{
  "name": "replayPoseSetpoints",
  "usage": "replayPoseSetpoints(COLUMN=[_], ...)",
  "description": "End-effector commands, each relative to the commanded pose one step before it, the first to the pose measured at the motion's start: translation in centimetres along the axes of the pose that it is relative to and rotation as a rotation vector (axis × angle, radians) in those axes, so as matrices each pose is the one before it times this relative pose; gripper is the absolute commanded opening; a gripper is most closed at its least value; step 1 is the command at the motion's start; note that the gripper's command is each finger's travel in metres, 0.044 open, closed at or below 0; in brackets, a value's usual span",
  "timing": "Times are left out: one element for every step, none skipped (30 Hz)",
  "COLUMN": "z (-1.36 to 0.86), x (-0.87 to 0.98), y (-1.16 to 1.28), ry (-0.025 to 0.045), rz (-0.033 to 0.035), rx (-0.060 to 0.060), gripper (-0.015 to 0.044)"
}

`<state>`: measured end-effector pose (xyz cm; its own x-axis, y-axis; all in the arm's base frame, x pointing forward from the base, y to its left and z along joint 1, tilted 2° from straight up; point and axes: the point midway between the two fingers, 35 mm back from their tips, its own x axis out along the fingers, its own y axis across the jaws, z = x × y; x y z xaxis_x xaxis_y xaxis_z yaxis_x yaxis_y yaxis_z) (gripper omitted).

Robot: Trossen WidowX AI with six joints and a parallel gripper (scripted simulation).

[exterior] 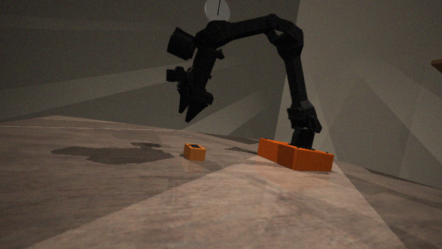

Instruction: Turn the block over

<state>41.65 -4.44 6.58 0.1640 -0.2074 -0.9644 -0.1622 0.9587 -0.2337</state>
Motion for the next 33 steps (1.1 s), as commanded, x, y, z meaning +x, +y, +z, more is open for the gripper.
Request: replayPoseSetpoints(z=[-0.995, -0.403, -0.270, -0.095, 0.108, 0.186, 0.067, 0.000, 0.000, 0.000, 0.014, 0.027, -0.003, -0.031, -0.015, 0.000, 0.000, 0.000, 0.016, 0.042, 0.032, 0.009, 0.000, 0.001, 0.004, 0.006, 0.006, 0.005, 0.005, 0.004, 0.003, 0.002, 0.002], x=[-1.330, -0.158, -0.077, -0.021, -0.002, -0.002, 0.000, 0.000, 0.000, 0.000, 0.282, 0.846, 1.262, 0.836, 0.278, 0.000, 0.000, 0.000, 0.188, 0.563, 0.562, 0.187, 0.000, 0.025, 0.075, 0.125, 0.154, 0.155, 0.155, 0.155, 0.155, 0.155, 0.155], y=[6.099, 1.328, 0.788, 0.261, 0.020, 0.034, 0.012, 0.000, 0.000, 0.000, -0.001, -0.001, 0.000, 0.001, 0.001, 0.000, 0.000, 0.000, 0.002, 0.007, 0.007, 0.003, 0.000, 0.000, 0.000, 0.000, 0.000, 0.000, 0.000, 0.000, 0.000, 0.000, 0.000], ry=[0.08989, 0.02525, 0.01601, 0.00548, -0.00008, -0.00014, -0.00005, 0.00000, 0.00000, 0.00000, -0.00001, -0.00001, 0.00003, 0.00004, 0.00002, 0.00000, 0.00000, 0.00000, -0.00001, -0.00002, -0.00001, 0.00000, 0.00000, -0.00002, -0.00005, -0.00009, -0.00011, -0.00009, -0.00007, -0.00007, -0.00007, -0.00007, -0.00006], rz=[0.17427, 0.03598, 0.02096, 0.00688, 0.00002, 0.00003, 0.00001, 0.00000, 0.00000, 0.00000, 0.00000, 0.00000, 0.00000, 0.00000, 0.00000, 0.00000, 0.00000, 0.00000, 0.00000, 0.00001, 0.00001, 0.00000, 0.00000, 0.00000, 0.00001, 0.00001, 0.00001, 0.00001, 0.00001, 0.00001, 0.00001, 0.00001, 0.00001], rx=[0.0265, 0.0084, 0.0055, 0.0019, 0.0000, 0.0000, 0.0000, 0.0000, 0.0000, 0.0000, 0.0000, 0.0000, 0.0000, 0.0000, 0.0000, 0.0000, 0.0000, 0.0000, 0.0000, 0.0000, 0.0000, 0.0000, 0.0000, 0.0000, -0.0001, -0.0001, -0.0002, -0.0001, -0.0001, -0.0001, -0.0001, -0.0001, -0.0001], gripper=[0.0440, 0.0440, 0.0440, 0.0440, 0.0440, 0.0440, 0.0440, 0.0440, 0.0440, 0.0440, 0.0440, 0.0440, 0.0440, 0.0440, 0.0440, 0.0440, 0.0440, 0.0440, 0.0440, 0.0440, 0.0440, 0.0440, 0.0440, 0.0440, 0.0440, 0.0440, 0.0440, 0.0440, 0.0440, 0.0440, 0.0440, 0.0440, 0.0440])
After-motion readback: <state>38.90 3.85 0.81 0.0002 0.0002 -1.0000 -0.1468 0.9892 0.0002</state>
